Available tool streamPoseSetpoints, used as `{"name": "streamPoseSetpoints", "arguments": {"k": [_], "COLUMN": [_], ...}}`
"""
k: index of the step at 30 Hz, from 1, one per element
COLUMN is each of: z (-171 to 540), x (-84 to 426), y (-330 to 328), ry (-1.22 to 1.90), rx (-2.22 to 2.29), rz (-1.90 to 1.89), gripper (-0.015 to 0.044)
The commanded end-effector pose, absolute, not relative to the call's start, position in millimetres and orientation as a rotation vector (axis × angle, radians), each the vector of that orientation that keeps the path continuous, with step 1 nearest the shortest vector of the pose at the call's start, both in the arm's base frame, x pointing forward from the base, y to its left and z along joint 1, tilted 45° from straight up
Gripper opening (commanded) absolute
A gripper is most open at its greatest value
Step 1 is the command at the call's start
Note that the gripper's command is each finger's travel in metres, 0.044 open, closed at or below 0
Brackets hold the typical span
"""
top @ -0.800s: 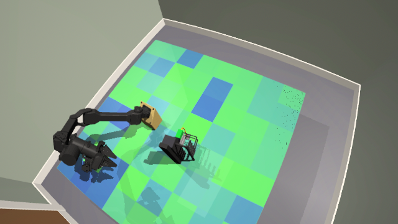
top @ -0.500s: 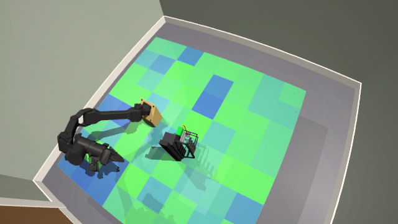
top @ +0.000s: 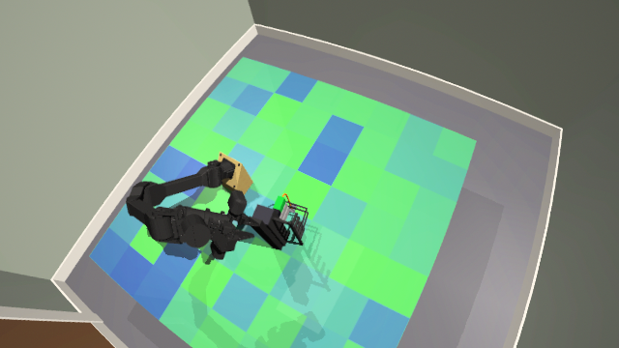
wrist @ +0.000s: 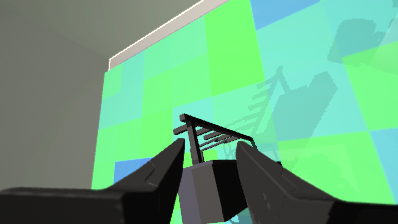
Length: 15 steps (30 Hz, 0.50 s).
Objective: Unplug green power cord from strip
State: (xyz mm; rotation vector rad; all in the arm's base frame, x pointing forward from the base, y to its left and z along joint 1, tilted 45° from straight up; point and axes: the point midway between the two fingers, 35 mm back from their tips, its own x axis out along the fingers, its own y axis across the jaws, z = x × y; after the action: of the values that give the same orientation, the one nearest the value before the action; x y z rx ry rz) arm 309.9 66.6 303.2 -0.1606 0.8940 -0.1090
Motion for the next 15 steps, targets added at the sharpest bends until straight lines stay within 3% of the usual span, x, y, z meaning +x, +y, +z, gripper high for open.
{"name": "streamPoseSetpoints", "arguments": {"k": [1,8,15], "z": [264.4,207.7,124.6], "x": [330.9,337.6,313.8], "y": [97.7,128.2,120.7], "ry": [0.951,1.035,1.321], "rx": [-0.463,-0.746,-1.286], "rz": [0.05,0.181,0.418], "gripper": [0.016,0.016,0.016]}}
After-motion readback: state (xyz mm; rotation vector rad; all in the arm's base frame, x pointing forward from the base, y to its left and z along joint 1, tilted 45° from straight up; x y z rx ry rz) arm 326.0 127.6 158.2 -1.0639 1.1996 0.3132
